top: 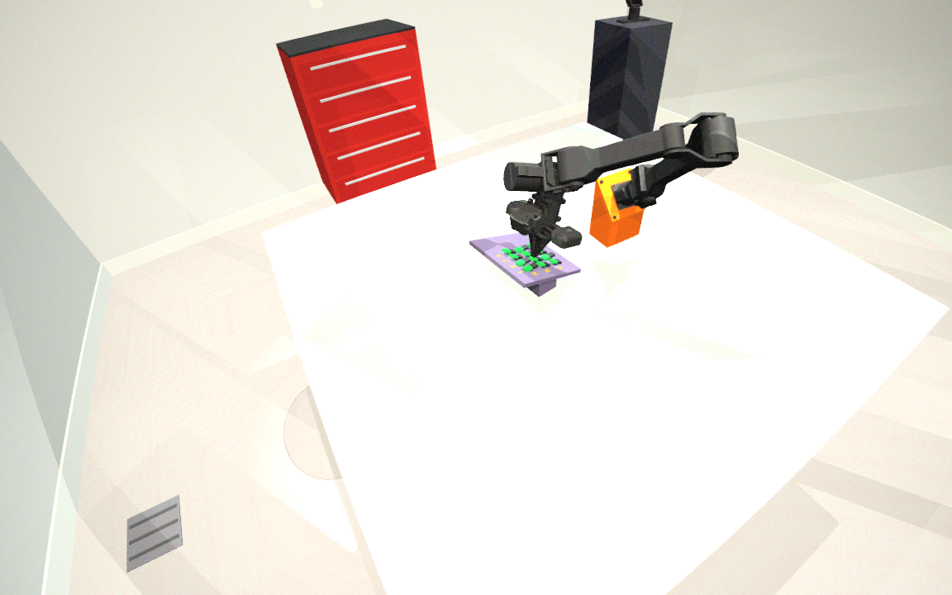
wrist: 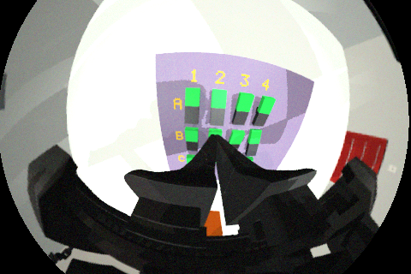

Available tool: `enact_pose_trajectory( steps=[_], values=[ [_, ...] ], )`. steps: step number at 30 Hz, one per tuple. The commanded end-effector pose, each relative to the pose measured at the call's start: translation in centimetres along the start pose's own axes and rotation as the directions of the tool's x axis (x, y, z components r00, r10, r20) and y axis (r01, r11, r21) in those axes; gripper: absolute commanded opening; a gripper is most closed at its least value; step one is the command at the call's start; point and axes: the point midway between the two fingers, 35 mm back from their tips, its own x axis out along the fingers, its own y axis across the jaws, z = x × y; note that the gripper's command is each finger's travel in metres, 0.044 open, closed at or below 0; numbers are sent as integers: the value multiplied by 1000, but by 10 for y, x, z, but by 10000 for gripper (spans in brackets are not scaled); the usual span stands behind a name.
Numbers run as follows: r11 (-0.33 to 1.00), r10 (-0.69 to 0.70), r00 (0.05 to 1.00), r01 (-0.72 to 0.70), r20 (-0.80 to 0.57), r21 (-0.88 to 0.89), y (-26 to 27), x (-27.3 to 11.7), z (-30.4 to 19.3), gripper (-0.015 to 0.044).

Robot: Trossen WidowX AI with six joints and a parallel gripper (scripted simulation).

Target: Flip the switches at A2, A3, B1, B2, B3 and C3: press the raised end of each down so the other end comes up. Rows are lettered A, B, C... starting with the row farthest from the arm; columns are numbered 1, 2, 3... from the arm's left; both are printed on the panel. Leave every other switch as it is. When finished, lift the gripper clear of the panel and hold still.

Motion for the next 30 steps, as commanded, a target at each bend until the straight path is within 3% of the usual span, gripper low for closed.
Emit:
enact_pose_trajectory(
  steps=[1,30],
  values=[
    [1000,-3,1000,3,-1,6,-1,0,0,0],
    [1000,-3,1000,3,0,6,-1,4,0,0]
  ],
)
